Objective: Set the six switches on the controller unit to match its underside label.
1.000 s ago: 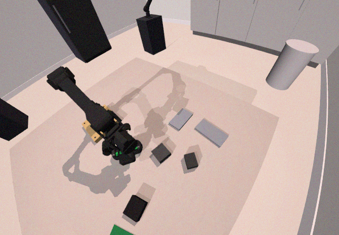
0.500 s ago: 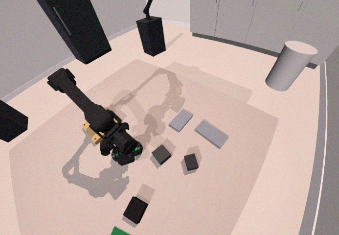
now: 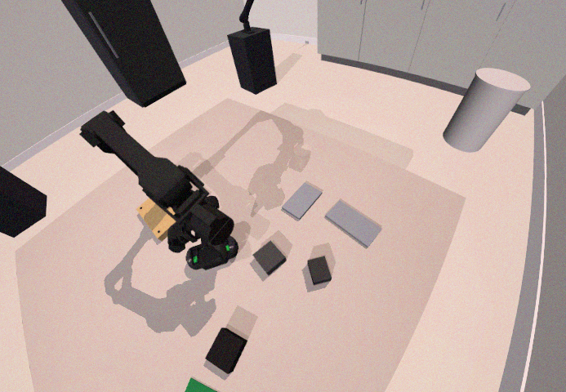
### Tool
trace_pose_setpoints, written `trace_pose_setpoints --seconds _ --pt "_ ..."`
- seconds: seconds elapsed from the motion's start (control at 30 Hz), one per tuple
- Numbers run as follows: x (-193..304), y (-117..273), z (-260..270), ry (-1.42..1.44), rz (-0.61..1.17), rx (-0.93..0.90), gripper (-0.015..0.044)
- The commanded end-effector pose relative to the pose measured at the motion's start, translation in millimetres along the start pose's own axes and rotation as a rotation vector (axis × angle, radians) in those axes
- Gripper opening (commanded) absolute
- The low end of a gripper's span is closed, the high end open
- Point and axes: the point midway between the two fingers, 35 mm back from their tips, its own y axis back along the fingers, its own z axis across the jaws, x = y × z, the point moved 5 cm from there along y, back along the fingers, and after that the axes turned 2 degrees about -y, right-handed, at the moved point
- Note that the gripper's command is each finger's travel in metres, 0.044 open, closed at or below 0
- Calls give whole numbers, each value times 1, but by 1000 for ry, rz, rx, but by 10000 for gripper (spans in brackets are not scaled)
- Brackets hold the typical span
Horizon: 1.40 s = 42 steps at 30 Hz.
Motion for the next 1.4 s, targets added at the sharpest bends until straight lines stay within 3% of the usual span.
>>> trace_pose_setpoints --seconds 0.0,0.8,1.37 --pt "1 -8 1 -9 -4 10 0" --pt "0 -45 1 -9 -4 10 0" --pt "0 -46 0 -9 -4 10 0"
